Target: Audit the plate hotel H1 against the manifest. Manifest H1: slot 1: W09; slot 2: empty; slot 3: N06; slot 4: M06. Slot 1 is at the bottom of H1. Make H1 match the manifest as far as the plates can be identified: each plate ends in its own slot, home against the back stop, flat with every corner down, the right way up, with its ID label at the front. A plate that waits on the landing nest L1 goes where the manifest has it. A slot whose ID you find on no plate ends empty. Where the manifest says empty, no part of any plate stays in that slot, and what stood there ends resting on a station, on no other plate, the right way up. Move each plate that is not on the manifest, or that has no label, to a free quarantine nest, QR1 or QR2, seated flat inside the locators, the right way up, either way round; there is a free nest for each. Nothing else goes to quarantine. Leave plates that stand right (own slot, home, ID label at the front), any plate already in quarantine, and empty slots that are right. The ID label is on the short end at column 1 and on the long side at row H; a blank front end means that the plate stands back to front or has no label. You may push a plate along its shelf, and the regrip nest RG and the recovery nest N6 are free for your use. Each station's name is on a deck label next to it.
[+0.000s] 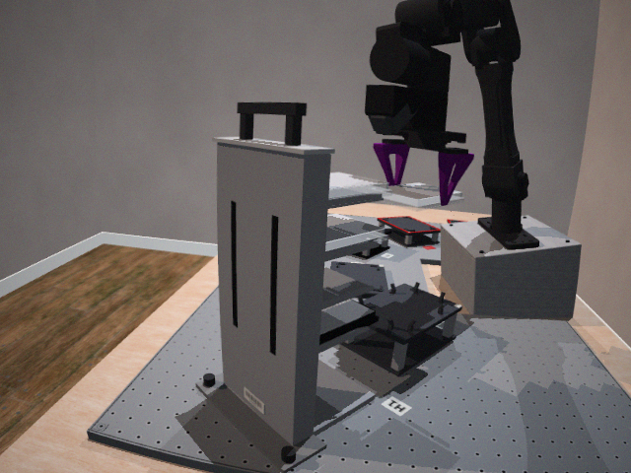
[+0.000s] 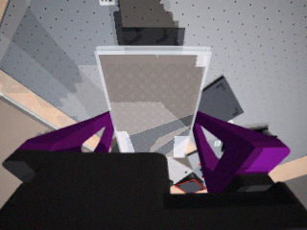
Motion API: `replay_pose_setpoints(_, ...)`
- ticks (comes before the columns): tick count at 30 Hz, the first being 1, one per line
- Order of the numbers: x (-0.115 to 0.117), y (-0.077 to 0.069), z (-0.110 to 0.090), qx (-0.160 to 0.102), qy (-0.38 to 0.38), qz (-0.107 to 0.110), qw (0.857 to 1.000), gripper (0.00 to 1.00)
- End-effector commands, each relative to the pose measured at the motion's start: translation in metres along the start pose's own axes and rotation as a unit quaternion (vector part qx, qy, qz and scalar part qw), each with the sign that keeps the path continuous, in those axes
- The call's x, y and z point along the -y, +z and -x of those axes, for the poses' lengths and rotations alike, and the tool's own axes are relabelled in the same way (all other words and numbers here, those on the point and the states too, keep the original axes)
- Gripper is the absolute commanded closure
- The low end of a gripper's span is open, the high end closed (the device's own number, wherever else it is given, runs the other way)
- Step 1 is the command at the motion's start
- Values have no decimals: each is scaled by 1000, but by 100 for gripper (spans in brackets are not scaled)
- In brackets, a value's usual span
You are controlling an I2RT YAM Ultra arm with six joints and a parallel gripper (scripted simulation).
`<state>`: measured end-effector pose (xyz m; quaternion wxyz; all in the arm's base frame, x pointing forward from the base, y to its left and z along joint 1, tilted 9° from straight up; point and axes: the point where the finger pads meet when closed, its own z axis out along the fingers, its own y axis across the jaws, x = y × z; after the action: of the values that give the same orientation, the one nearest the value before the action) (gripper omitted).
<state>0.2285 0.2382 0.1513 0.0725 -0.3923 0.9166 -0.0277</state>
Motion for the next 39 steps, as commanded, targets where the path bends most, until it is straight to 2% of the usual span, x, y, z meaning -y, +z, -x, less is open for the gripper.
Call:
replay_pose_setpoints(1, 1, -10, -1, 9, 3, 0, 1000, 14)
replay_pose_setpoints(16, 47, -10, -10, 8, 119, 0, 993, 14)
replay_pose_setpoints(18, 47, -10, -10, 8, 119, 0, 993, 14)
replay_pose_setpoints(32, 92, -10, -21, 8, 233, 0, 972, 14)
replay_pose_setpoints(39, 109, -10, -24, 8, 237, 0, 972, 14)
